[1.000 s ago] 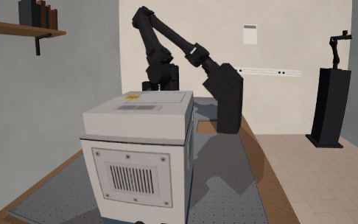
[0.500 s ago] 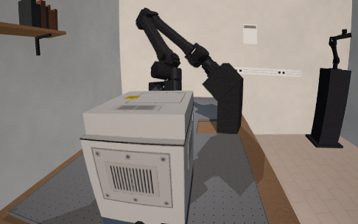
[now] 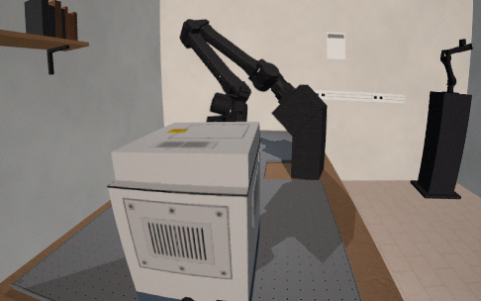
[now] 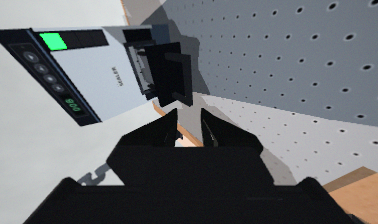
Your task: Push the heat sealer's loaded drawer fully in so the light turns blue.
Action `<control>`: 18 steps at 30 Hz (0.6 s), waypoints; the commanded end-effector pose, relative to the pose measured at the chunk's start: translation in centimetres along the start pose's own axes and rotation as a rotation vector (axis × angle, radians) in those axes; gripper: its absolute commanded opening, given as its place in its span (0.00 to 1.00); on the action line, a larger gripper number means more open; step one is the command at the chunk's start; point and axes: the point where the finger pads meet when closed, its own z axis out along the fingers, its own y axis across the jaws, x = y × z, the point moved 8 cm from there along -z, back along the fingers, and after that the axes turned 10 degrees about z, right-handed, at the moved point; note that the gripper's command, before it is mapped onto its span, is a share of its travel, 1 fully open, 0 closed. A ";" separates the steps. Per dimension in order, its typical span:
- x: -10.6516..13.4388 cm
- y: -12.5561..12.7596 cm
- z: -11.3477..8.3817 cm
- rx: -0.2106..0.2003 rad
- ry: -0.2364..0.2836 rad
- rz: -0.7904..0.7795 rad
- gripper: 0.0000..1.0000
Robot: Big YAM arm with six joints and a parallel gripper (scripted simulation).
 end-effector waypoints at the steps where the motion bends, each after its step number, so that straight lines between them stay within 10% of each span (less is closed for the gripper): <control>1: -0.7 -0.5 0.9 -0.044 -0.030 -0.066 0.30; 18: -0.5 -0.2 1.3 -0.049 -0.026 -0.074 0.30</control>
